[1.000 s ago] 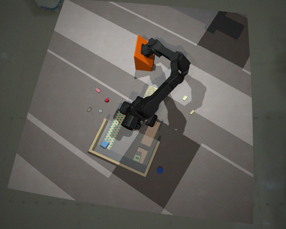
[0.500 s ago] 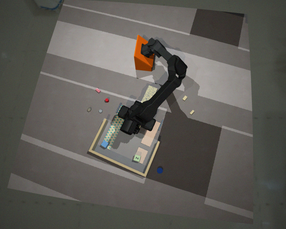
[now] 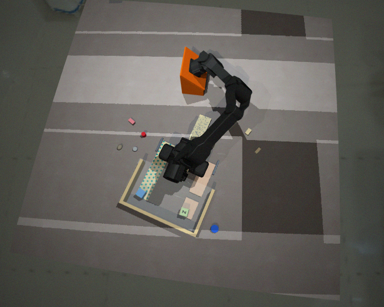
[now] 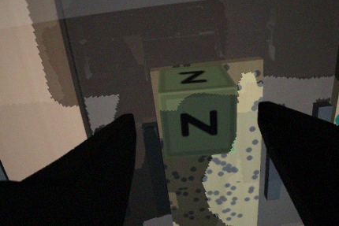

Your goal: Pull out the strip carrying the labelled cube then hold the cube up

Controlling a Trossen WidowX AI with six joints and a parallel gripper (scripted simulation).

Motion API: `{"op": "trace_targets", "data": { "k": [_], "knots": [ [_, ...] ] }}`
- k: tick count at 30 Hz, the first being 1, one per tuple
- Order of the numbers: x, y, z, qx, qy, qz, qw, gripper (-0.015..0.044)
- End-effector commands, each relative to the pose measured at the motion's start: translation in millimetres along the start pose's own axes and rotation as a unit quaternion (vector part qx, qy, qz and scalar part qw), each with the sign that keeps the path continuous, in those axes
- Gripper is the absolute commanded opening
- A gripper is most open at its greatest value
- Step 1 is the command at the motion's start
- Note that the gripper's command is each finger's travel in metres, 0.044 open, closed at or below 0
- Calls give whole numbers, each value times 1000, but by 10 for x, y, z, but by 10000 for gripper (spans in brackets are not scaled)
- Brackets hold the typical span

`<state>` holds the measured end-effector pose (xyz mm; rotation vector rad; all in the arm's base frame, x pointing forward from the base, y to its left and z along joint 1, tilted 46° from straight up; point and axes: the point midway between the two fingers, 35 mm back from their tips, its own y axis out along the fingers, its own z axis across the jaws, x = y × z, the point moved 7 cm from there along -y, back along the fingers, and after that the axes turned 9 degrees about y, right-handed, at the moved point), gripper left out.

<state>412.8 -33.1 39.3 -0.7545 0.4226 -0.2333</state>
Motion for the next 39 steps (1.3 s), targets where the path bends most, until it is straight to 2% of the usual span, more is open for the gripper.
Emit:
{"op": "trace_targets", "data": {
  "k": [1,12,16,24,28,39],
  "knots": [
    [-3,77,-12,2,3,0,1000,250],
    [-11,214,-12,3,3,1,1000,250],
    [-10,187,0,1,0,1,1000,145],
    [-10,187,0,1,0,1,1000,92],
    [-30,166,-12,0,0,1,1000,0],
    [-407,-147,-229,1,3,1,1000,0]
  ]
}}
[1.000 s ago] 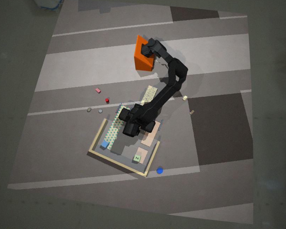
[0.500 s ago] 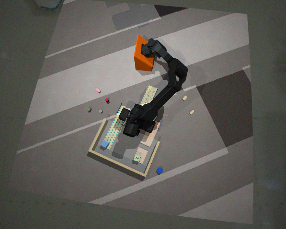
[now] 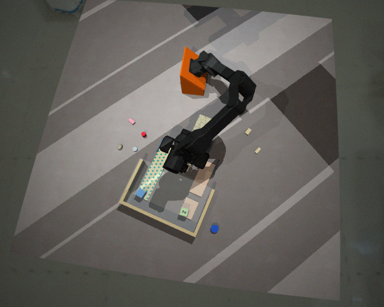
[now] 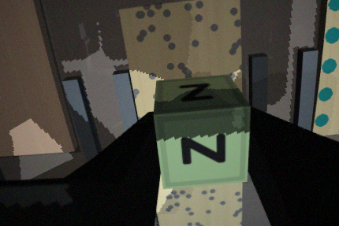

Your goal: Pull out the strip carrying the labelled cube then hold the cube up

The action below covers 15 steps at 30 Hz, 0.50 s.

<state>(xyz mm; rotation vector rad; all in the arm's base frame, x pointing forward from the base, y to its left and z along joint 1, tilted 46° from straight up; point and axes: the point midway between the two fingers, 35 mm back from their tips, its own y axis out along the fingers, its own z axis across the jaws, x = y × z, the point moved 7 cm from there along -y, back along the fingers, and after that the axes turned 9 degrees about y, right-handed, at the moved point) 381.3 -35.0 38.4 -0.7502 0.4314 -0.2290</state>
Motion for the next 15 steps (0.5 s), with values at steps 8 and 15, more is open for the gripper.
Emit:
{"op": "trace_targets", "data": {
  "k": [8,15],
  "knots": [
    [-267,-205,-138,0,1,-2,1000,0],
    [-433,-208,-231,0,2,-2,1000,0]
  ]
}}
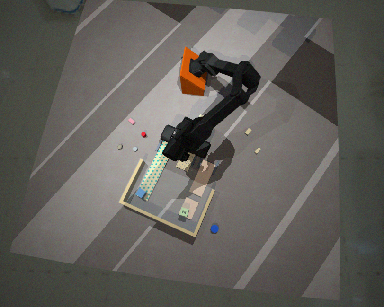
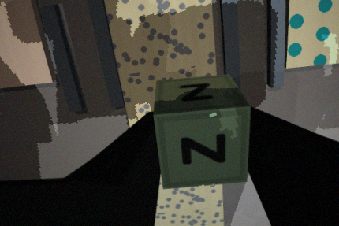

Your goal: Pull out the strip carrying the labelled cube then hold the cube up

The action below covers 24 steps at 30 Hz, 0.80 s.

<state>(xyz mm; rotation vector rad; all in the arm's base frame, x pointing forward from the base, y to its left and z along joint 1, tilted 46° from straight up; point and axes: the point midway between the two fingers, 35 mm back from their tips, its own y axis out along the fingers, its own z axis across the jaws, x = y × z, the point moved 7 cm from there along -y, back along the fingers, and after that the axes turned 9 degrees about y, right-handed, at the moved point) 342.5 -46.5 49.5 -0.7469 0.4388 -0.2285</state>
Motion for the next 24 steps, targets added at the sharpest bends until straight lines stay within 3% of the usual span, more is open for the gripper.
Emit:
{"op": "trace_targets", "data": {
  "k": [1,12,18,24],
  "knots": [
    [-127,-28,-75,-1,-2,-4,1000,0],
    [-365,-28,-203,-1,-1,-3,1000,0],
    [-363,-341,-203,-2,-1,-4,1000,0],
    [-366,-379,-203,-2,-1,-4,1000,0]
  ]
}}
